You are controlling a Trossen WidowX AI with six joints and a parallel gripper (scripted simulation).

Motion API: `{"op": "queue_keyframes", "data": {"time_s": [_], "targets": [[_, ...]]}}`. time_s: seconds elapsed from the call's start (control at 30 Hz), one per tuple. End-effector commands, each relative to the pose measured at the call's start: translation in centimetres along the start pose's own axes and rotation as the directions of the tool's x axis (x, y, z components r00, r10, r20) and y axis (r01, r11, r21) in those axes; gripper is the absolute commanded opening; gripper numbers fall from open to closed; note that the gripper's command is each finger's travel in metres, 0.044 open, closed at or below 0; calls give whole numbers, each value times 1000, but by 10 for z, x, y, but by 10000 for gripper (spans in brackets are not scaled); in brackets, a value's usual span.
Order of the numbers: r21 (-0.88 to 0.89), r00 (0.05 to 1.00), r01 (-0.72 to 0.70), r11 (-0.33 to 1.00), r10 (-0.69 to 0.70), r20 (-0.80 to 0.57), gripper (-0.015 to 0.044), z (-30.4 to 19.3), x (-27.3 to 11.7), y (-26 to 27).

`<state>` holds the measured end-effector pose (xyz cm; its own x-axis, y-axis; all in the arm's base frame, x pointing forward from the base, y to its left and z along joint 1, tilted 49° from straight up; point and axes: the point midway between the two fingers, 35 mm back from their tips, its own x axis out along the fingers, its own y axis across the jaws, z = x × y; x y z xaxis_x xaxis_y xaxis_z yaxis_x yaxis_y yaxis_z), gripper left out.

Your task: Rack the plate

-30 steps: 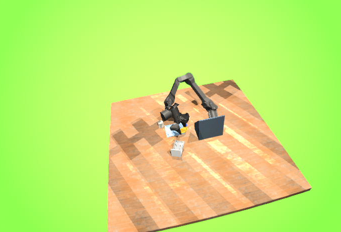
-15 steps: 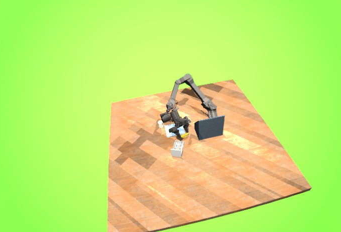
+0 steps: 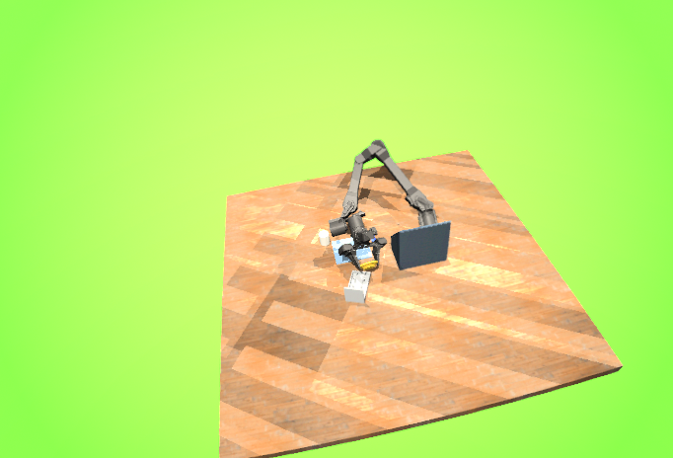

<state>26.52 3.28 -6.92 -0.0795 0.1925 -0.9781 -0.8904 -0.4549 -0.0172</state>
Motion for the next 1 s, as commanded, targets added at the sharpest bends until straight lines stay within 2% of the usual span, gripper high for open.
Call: {"op": "queue_keyframes", "data": {"time_s": [0.0, 0.33, 0.67, 0.97], "targets": [[32, 996, 78, 996, -80, 47, 0, -4, 0, -1], [137, 946, 281, 950, -299, 127, 0, -18, -6, -2], [223, 847, 470, 854, -508, 159, 0, -33, -20, 1], [227, 839, 482, 846, -521, 159, 0, -34, -21, 2]]}}
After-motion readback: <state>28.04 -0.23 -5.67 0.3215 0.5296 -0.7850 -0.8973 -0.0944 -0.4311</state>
